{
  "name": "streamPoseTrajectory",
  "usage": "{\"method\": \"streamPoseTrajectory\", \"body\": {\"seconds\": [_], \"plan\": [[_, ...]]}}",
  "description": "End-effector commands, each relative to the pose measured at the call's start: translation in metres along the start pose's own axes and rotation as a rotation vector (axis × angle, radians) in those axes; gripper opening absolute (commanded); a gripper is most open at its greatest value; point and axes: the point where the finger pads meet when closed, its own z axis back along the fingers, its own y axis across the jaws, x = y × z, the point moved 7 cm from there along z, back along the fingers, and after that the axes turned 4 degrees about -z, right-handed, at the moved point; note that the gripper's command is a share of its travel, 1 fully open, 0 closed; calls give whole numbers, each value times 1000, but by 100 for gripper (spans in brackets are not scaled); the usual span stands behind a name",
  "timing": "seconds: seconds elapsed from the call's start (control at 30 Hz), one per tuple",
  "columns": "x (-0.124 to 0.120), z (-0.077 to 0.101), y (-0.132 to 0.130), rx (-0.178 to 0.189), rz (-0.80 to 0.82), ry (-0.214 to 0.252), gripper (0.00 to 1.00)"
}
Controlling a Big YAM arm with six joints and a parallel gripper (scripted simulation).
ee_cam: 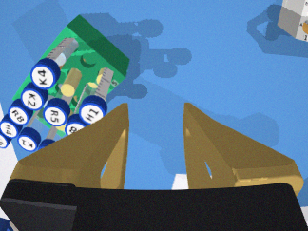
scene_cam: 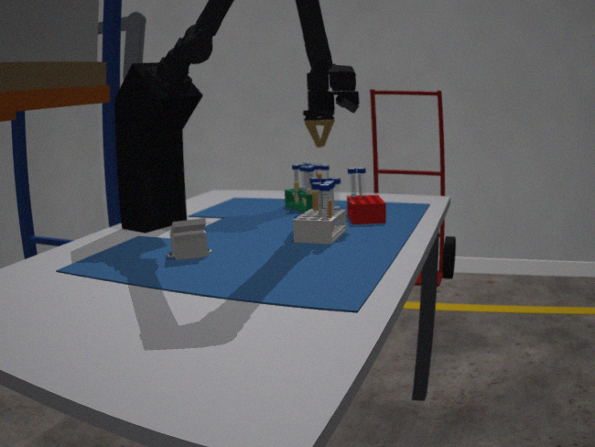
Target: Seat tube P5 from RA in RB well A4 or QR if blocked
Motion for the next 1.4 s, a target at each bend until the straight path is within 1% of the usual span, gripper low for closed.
{"method": "streamPoseTrajectory", "body": {"seconds": [0.0,0.3,0.4,0.5,0.87,0.93,0.97,1.0,1.33,1.37], "plan": [[2,4,21,20,-41,-22,30],[-26,5,63,20,-37,-18,30],[-28,5,66,18,-38,-16,30],[-38,6,78,14,-28,-9,30],[-70,7,128,16,-27,-10,30],[-70,7,128,16,-27,-10,30],[-68,2,126,6,-45,-9,30],[-75,7,135,16,-28,-10,30],[-103,9,181,19,-27,-12,30],[-104,9,182,19,-27,-12,30]]}}
